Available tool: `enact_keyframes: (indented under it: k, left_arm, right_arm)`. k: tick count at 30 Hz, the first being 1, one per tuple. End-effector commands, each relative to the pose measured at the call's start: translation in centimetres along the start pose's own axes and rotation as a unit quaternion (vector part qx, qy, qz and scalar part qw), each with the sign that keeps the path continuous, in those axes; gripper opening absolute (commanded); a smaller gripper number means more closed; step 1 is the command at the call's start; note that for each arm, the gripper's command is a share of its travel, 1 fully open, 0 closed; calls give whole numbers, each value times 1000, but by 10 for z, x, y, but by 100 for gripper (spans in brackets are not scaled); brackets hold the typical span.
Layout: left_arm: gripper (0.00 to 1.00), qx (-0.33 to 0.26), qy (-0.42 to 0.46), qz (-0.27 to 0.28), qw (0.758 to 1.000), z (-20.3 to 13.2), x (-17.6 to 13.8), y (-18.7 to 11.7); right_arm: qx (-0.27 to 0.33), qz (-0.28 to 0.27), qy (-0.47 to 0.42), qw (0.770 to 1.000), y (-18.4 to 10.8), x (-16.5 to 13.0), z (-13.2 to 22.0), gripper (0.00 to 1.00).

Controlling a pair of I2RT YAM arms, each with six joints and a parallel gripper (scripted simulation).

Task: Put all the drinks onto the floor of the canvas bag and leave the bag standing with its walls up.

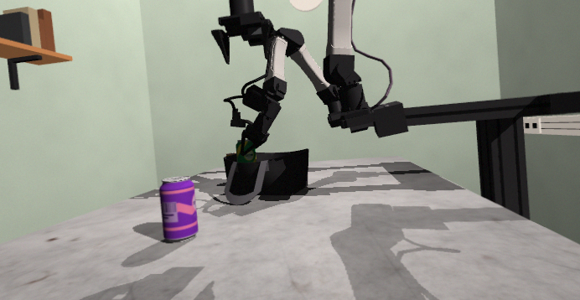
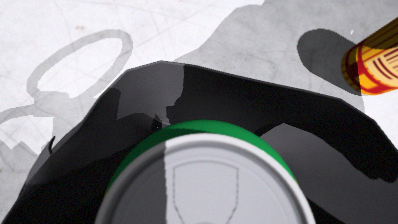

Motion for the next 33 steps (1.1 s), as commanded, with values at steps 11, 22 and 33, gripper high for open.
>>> enact_keyframes:
  k: [11,22,33]
  left_arm:
    - [100,10,2,-2,1000,1,0,-2]
    - [100,10,2,-2,1000,1,0,-2]
    - [100,10,2,-2,1000,1,0,-2]
  right_arm:
    - [13,-43,29,999,14,11,10,70]
    - [11,-40,26,999,25,2,9,70]
    - [19,-45,25,998,18,5,14,70]
Point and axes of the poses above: on each arm, the point where the finger pads meet when closed, its own y axis out along the fingers, its own z axis across the jaws, x = y × z, the point moved 9 cm from there along -y, back along the fingers, and after that the axes turned 1 degree about -y, right-handed, at the moved point
